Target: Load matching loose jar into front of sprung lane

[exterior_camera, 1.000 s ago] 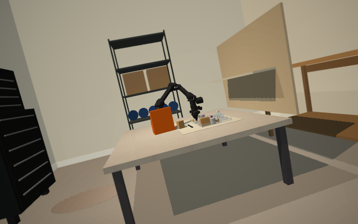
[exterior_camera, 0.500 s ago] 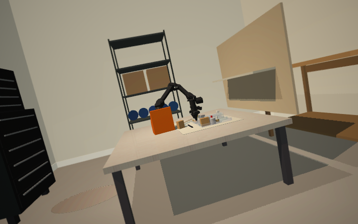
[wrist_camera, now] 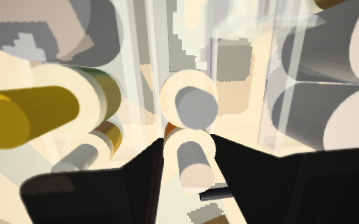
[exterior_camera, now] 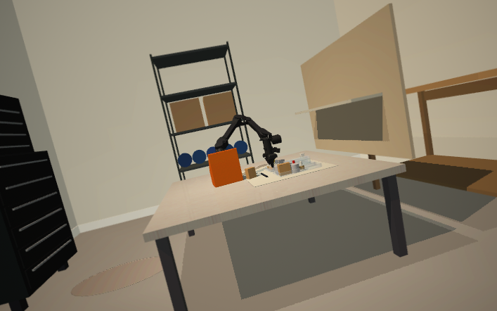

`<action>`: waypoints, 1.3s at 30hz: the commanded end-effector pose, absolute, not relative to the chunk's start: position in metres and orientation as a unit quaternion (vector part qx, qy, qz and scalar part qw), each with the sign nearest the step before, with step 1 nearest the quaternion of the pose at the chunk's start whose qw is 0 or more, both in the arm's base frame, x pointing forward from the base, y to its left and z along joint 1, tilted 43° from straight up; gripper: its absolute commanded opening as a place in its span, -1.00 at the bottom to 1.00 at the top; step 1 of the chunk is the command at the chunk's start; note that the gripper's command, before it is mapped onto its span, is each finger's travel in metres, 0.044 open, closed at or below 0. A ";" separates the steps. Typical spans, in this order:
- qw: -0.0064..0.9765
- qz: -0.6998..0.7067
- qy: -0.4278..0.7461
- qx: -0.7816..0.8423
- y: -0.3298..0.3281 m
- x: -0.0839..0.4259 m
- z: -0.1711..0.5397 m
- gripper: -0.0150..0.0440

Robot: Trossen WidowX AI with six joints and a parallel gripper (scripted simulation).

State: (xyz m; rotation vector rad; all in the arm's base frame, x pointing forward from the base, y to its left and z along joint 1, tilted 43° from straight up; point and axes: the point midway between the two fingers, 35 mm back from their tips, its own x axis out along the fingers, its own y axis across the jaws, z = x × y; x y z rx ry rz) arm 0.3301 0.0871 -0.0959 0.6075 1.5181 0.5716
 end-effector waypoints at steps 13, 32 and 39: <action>0.648 0.253 0.667 0.268 0.087 0.330 -0.096 0.04; 0.648 0.252 0.667 0.268 0.073 0.330 -0.082 0.48; 0.648 0.252 0.667 0.268 0.072 0.314 -0.081 0.48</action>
